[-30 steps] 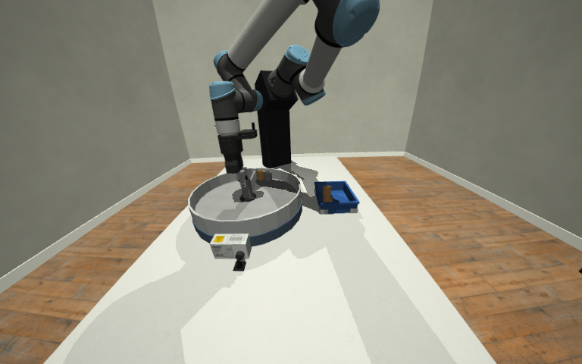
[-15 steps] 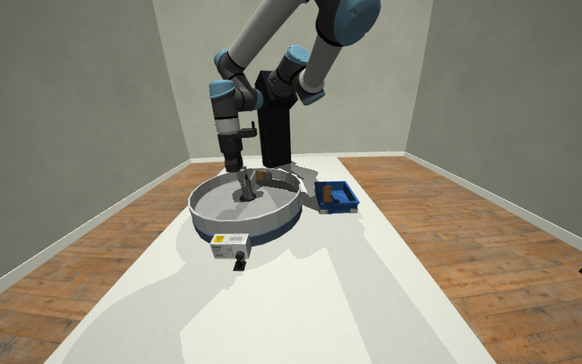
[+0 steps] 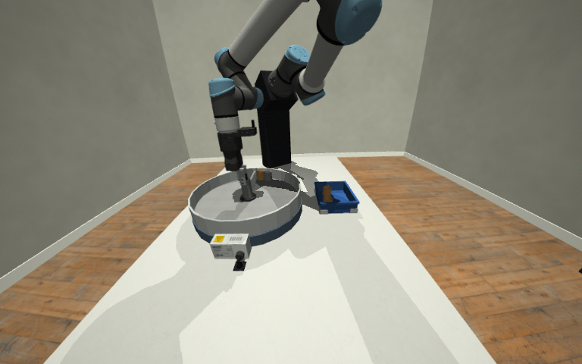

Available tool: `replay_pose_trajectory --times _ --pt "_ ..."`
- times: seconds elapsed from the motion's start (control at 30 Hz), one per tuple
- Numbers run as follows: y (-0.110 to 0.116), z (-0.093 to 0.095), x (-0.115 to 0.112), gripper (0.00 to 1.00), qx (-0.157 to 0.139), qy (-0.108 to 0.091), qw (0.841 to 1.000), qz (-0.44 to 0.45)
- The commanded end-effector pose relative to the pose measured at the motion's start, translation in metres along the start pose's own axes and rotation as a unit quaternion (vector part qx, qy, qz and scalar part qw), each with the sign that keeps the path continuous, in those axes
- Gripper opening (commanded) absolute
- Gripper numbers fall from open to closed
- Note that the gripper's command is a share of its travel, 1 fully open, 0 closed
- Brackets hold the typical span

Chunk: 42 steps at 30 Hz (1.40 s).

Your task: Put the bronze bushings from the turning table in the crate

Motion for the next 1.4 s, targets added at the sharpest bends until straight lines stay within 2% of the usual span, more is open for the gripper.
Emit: replay_pose_trajectory --times 0.0,1.37 --pt "0.0 -0.003 0.0 0.47 0.0 0.0 1.0 0.0" --pt "0.0 -0.016 0.0 0.47 0.0 0.001 1.0 0.0"
Point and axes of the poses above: the point where the finger pads meet when closed, its own z axis out along the fingers, its own x axis across the jaws, y = z × x, the point moved 2 cm from there along -z, back along the fingers, and after that the axes turned 1 degree about -z, right-handed, at the moved point
